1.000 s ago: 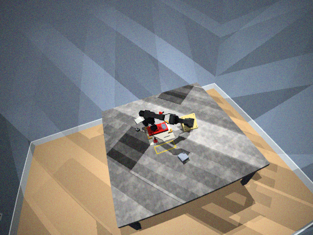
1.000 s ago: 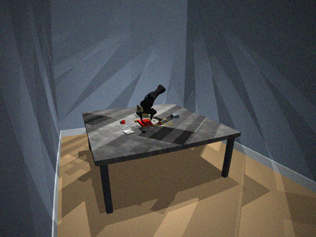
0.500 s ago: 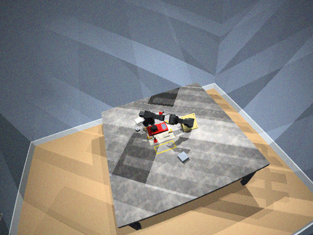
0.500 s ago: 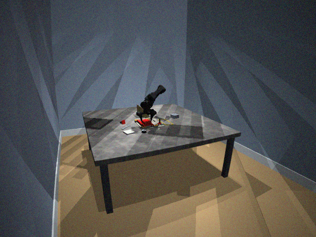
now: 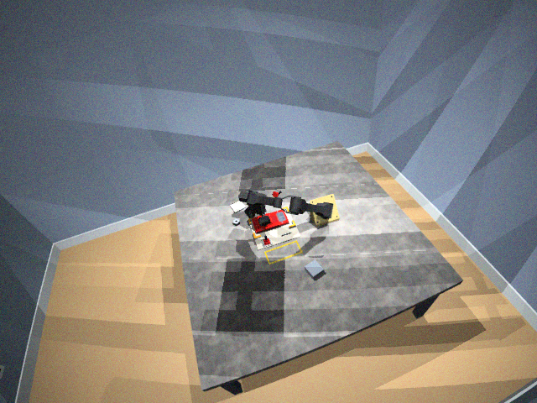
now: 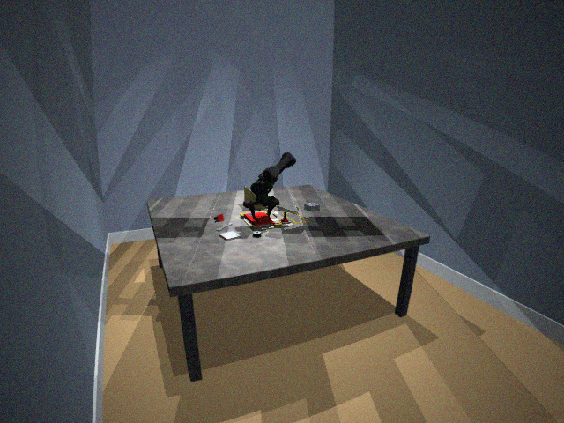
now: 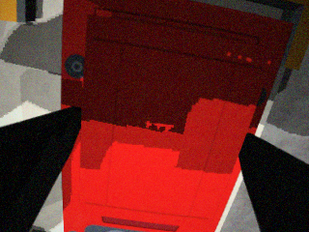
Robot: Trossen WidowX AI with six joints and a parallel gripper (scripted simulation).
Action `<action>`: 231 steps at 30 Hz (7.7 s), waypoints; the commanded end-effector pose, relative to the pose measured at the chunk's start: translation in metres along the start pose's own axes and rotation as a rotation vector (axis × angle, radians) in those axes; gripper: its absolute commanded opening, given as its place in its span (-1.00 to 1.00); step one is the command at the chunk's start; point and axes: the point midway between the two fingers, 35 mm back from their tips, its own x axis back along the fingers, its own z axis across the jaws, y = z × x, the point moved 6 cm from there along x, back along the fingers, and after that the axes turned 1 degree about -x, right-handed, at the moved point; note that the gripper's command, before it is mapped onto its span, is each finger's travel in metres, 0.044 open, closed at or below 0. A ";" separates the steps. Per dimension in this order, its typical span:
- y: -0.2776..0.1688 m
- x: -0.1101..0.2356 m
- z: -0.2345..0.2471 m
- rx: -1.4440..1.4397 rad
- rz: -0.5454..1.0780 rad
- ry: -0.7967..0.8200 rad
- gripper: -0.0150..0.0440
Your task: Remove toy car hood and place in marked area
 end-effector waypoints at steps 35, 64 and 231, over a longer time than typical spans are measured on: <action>0.000 0.016 0.000 -0.001 0.000 -0.001 -0.49; 0.000 0.061 -0.001 -0.002 0.001 -0.003 -0.49; -0.048 -0.010 0.224 -0.004 0.003 0.010 -0.49</action>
